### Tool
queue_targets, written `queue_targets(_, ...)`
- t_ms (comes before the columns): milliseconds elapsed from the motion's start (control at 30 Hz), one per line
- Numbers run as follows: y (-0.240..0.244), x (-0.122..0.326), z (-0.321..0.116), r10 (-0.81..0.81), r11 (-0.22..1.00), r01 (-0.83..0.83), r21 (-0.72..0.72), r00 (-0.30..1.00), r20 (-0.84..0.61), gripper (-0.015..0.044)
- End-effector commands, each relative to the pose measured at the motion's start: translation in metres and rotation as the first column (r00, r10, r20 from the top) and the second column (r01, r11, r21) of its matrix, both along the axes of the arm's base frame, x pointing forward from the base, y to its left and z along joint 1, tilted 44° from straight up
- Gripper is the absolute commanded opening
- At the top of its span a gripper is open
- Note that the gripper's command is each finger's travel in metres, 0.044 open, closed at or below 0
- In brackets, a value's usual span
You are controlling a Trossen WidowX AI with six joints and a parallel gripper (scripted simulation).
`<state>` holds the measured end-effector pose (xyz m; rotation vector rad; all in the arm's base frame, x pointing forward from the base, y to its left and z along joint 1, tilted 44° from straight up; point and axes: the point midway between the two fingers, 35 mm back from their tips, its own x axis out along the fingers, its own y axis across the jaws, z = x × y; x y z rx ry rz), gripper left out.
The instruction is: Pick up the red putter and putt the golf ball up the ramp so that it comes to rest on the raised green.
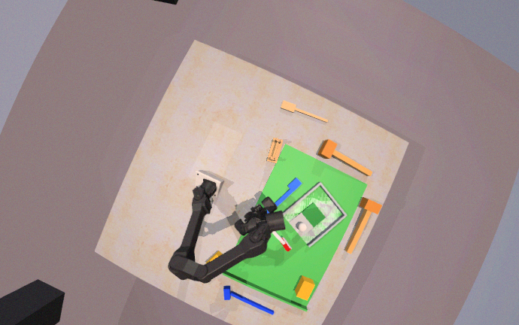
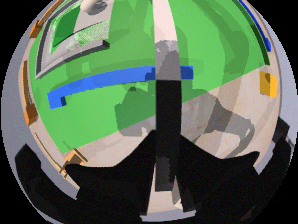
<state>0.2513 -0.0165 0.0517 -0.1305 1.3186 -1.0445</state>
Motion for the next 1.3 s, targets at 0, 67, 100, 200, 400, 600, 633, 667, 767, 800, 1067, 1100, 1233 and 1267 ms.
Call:
queue_targets(0,0.01,0.005,0.005,0.003,1.0,-0.003,0.003,1.0,0.01,0.0)
queue_targets(67,0.016,0.006,0.011,0.003,1.0,-0.003,0.004,1.0,0.01,0.0)
queue_targets(100,0.019,0.007,0.015,0.003,1.0,-0.003,0.004,1.0,0.01,0.0)
queue_targets(200,0.029,0.008,0.025,0.003,1.0,-0.003,0.005,1.0,0.01,0.0)
queue_targets(400,0.044,0.009,0.041,0.003,1.0,-0.003,0.004,1.0,0.009,0.0)
queue_targets(600,0.038,0.008,0.035,0.005,1.0,-0.005,0.003,1.0,0.006,0.0)
queue_targets(633,0.038,0.008,0.035,0.005,1.0,-0.005,0.003,1.0,0.006,0.0)
queue_targets(667,0.038,0.008,0.035,0.005,1.0,-0.005,0.003,1.0,0.006,0.0)
queue_targets(767,0.038,0.008,0.035,0.005,1.0,-0.005,0.003,1.0,0.006,0.0)
queue_targets(800,0.038,0.008,0.035,0.005,1.0,-0.005,0.003,1.0,0.006,0.0)
queue_targets(1067,0.038,0.008,0.035,0.005,1.0,-0.005,0.003,1.0,0.006,0.0)
queue_targets(1100,0.038,0.008,0.035,0.005,1.0,-0.005,0.003,1.0,0.006,0.0)
queue_targets(1233,0.038,0.008,0.035,0.005,1.0,-0.005,0.003,1.0,0.006,0.0)
queue_targets(1267,0.038,0.008,0.035,0.005,1.0,-0.005,0.003,1.0,0.006,0.0)
